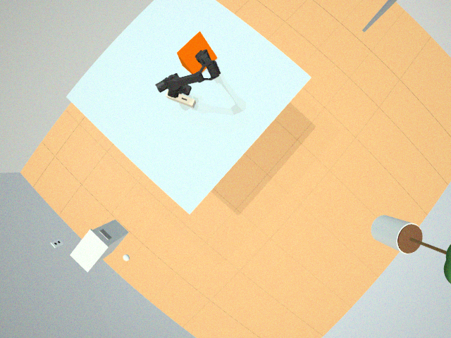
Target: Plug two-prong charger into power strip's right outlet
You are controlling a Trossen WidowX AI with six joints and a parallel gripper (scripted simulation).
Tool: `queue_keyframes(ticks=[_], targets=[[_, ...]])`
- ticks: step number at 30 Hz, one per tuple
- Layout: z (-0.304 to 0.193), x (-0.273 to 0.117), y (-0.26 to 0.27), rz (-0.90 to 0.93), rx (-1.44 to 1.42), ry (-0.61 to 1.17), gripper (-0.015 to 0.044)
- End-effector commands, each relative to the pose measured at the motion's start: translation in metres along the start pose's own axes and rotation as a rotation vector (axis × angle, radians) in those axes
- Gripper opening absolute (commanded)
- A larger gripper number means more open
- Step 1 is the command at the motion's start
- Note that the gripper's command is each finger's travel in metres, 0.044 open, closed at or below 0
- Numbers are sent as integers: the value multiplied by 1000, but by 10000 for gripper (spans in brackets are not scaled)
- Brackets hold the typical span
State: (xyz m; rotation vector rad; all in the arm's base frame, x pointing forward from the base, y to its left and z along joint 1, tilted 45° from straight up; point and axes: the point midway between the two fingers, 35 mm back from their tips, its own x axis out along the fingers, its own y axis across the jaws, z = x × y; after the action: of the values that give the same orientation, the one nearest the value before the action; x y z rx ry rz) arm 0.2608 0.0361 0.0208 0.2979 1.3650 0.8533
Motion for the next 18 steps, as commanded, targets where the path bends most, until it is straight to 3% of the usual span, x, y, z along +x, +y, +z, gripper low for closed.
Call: queue_keyframes(ticks=[1,18], targets=[[2,0,0,3,5,-1,0],[8,-1,1,3,5,-2,0]])
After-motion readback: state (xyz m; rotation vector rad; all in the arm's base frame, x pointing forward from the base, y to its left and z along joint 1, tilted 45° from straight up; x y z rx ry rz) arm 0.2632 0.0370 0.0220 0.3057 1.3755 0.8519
